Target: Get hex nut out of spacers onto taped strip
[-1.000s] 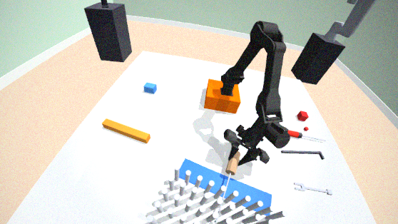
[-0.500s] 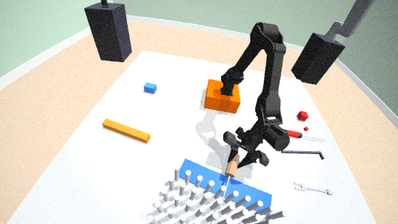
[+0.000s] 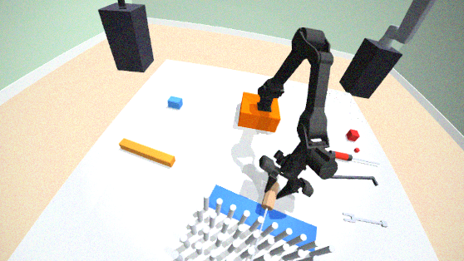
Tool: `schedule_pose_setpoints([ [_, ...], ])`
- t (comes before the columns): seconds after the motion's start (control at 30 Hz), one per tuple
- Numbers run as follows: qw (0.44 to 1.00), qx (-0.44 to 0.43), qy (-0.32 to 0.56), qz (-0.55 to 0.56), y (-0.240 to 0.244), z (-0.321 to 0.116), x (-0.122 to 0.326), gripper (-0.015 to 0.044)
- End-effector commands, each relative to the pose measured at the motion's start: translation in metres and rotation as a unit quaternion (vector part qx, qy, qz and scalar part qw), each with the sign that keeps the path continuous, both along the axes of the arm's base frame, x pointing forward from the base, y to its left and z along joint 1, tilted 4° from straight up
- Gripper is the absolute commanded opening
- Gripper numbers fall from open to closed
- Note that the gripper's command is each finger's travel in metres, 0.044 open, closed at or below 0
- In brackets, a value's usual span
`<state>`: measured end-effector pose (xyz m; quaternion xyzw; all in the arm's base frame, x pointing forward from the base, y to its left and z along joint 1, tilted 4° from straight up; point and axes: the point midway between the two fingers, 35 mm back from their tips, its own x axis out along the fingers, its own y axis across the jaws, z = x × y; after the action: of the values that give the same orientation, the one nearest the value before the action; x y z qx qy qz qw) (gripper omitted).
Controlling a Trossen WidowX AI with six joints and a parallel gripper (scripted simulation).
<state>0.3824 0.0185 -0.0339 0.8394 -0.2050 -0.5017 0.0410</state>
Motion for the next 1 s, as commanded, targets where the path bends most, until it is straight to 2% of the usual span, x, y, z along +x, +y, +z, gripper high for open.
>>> schedule_pose_setpoints([
  [0.0,1.000,0.000,-0.004,0.001,-0.001,0.002,0.006,0.0000],
  [0.97,1.000,-0.001,-0.005,0.001,-0.009,0.001,0.025,0.0000],
])
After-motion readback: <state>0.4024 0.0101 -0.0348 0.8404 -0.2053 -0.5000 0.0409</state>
